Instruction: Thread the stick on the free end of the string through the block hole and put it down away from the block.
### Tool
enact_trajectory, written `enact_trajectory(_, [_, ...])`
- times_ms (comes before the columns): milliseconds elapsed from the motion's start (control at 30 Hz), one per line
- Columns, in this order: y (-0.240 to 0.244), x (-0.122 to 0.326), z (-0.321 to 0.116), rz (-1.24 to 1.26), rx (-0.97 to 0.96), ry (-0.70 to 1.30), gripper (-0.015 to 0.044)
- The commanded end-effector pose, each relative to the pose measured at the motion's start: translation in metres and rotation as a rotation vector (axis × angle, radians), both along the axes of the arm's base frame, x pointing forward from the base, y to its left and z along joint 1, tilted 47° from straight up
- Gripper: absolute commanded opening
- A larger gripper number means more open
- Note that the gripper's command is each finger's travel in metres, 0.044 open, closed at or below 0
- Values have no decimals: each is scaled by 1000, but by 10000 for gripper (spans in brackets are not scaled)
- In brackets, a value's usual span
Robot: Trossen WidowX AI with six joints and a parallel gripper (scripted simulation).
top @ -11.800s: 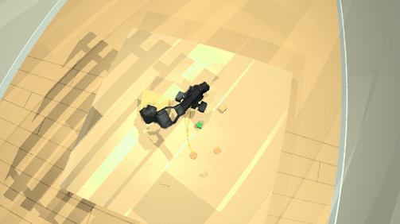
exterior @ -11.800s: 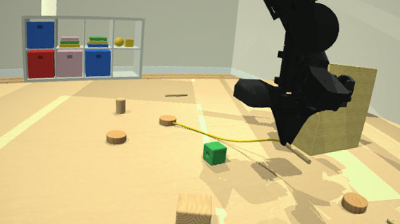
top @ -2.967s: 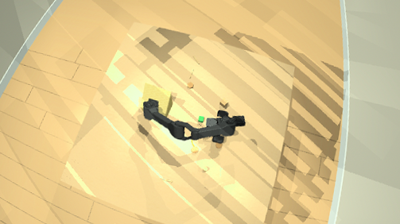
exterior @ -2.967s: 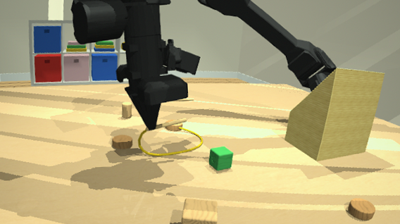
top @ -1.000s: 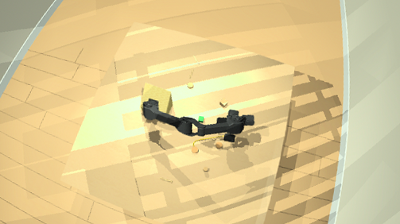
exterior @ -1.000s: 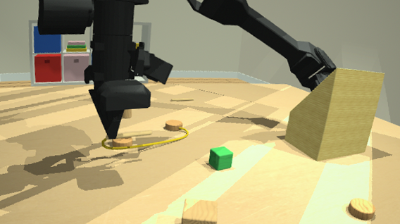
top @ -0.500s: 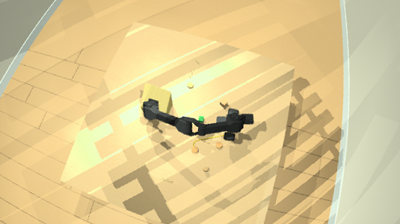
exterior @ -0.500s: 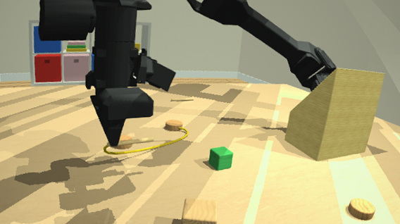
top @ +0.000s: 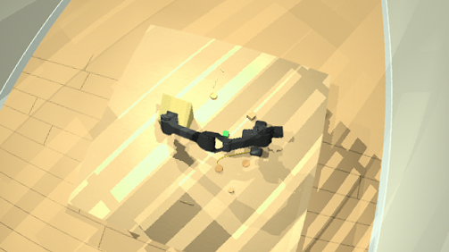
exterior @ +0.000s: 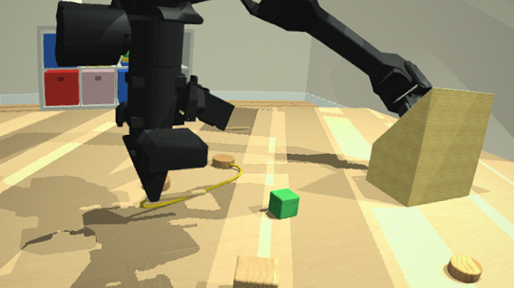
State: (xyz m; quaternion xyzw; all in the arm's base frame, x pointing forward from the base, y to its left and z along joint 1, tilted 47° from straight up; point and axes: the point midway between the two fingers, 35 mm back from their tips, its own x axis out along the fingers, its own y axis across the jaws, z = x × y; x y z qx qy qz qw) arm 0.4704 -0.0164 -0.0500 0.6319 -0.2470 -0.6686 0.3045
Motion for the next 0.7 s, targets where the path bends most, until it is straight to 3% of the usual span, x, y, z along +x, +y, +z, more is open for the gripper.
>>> enact_trajectory(0, [0, -3, -5, 0, -2, -1, 0])
enact_trajectory(667, [-2, -16, -28, -1, -2, 0, 0])
